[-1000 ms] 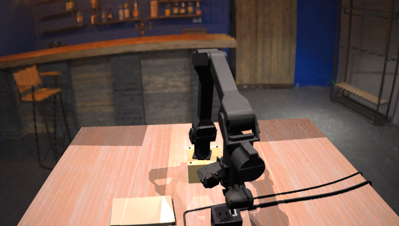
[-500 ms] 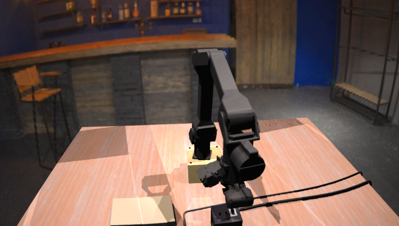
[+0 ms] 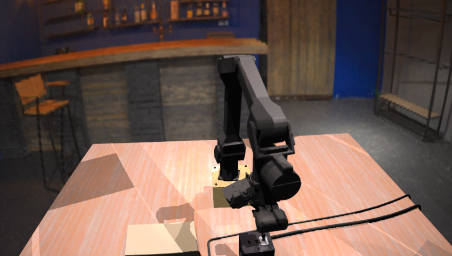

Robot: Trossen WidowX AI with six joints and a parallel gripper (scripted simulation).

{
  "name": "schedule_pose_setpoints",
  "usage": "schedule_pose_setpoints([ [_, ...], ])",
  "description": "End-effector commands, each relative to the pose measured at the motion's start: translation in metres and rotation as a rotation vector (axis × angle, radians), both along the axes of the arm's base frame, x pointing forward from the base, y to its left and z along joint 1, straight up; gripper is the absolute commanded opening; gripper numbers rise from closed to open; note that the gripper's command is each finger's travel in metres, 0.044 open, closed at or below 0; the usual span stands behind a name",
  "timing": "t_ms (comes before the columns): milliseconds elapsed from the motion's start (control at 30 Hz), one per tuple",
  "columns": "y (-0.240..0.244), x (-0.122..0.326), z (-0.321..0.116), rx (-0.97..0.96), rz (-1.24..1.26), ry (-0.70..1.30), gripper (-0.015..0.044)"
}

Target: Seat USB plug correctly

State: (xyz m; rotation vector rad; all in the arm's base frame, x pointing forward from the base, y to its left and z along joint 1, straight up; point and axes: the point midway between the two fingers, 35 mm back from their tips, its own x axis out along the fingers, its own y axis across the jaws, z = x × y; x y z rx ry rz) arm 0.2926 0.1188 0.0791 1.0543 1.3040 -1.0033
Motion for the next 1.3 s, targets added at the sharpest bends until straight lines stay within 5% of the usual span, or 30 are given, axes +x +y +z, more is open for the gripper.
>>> schedule_pose_setpoints([
  [0,0.0,0.001,0.004,0.001,0.0,-0.003,0.0],
  [800,0.0,0.0,0.017,0.001,0.006,-0.002,0.0],
  [1267,0.0,0.0,0.015,-0.008,0.328,-0.006,0.0],
])
